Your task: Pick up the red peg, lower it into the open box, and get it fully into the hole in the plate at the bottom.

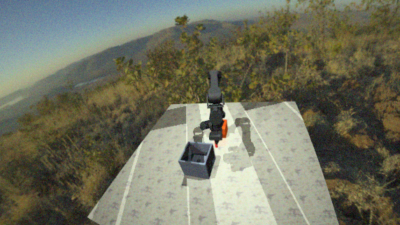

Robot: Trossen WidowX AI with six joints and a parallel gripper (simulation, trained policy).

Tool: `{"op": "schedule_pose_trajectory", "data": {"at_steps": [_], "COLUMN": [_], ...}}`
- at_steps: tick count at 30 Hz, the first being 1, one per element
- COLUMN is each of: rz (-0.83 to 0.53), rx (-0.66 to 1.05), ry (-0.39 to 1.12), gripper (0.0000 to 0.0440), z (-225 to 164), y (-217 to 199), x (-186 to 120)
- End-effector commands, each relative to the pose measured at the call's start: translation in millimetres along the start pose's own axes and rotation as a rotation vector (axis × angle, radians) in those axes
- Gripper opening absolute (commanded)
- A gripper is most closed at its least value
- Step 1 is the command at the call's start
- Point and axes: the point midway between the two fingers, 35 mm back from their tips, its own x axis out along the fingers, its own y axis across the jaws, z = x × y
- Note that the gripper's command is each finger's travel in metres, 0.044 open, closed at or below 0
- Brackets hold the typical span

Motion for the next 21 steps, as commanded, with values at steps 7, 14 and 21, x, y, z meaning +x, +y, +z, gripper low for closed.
{"op": "schedule_pose_trajectory", "data": {"at_steps": [7, 14, 21], "rz": [-0.062, -0.098, -0.131], "rx": [0.025, 0.039, 0.047], "ry": [-0.036, -0.039, -0.035], "gripper": [0.0, 0.0, 0.0], "z": [32.7, 50.5, 66.0], "y": [-3.4, -4.8, -5.9], "x": [8.3, 15.3, 23.8]}}
